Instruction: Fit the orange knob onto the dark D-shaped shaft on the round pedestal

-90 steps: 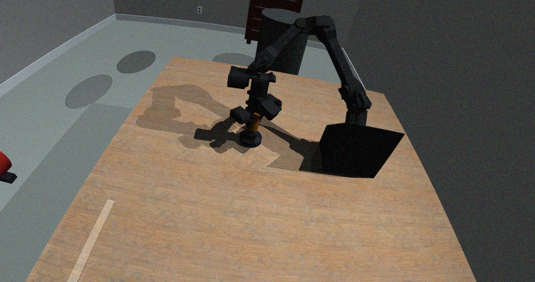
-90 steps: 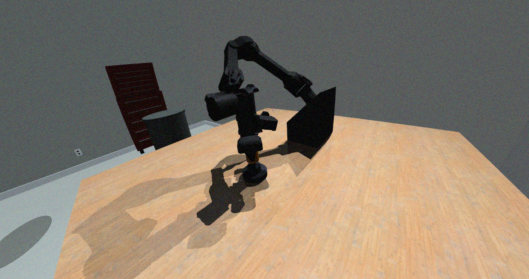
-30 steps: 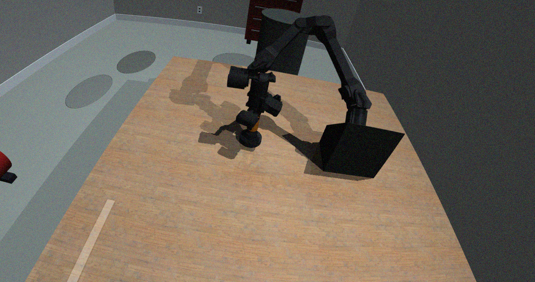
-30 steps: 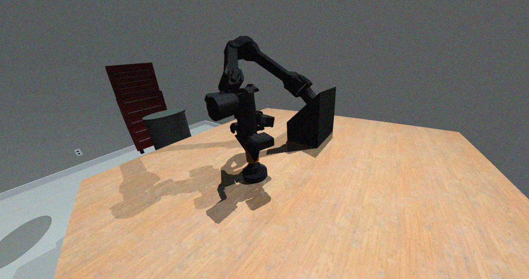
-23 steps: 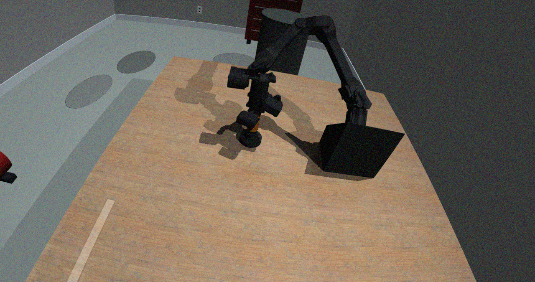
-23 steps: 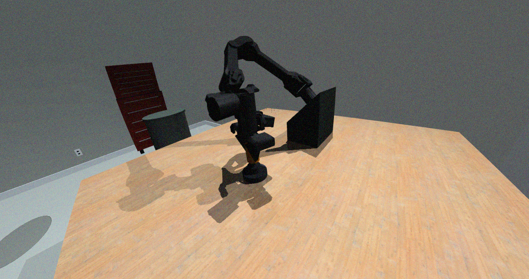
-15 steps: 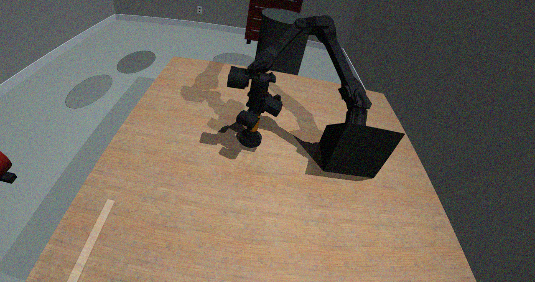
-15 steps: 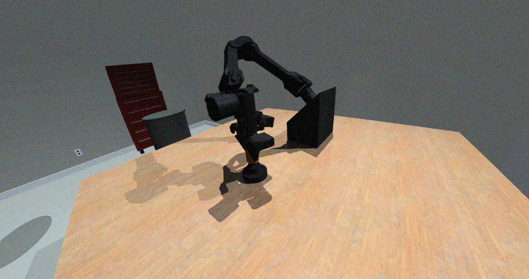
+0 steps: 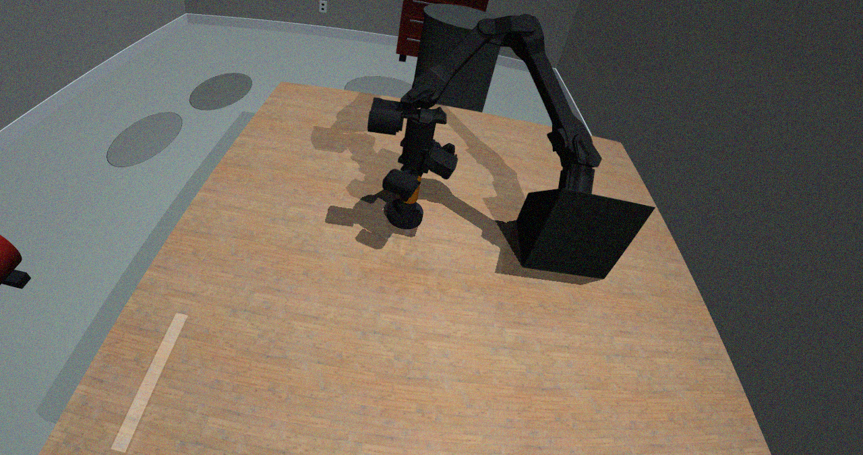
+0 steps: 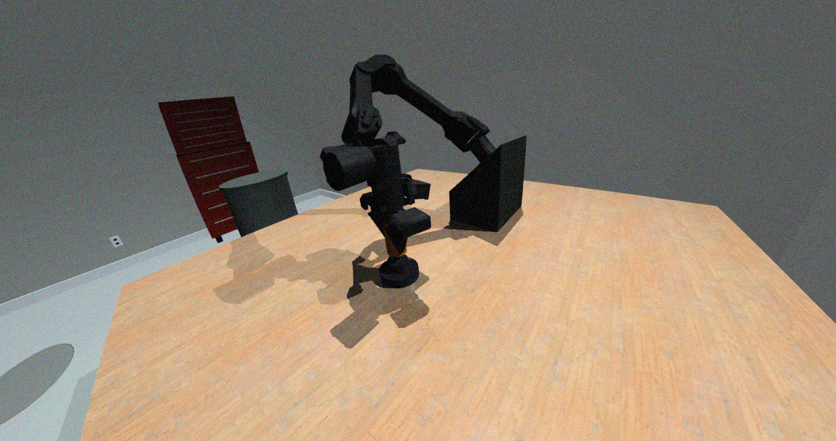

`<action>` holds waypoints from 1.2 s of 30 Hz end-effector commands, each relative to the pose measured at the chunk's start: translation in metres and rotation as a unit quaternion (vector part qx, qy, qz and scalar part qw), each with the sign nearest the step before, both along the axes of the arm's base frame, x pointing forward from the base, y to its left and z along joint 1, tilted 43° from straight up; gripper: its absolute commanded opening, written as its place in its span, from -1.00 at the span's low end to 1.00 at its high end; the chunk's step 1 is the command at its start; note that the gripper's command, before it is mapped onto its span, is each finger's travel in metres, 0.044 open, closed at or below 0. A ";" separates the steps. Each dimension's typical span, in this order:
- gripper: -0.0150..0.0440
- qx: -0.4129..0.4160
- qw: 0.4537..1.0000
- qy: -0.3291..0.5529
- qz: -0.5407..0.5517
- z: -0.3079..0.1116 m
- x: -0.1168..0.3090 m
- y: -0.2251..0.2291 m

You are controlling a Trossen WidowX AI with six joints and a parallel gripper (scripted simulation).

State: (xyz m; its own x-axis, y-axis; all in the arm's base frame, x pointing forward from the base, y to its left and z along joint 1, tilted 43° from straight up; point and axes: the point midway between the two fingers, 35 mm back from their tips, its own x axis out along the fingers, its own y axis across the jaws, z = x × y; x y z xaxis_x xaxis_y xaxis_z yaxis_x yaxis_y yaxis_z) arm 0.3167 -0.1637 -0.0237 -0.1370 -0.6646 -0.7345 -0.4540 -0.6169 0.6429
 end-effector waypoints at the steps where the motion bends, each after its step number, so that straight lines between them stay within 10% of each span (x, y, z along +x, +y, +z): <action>1: -0.49 0.002 1.000 0.007 0.011 0.001 0.001 0.003; 36: -0.49 0.008 0.998 0.038 0.046 0.003 0.003 0.001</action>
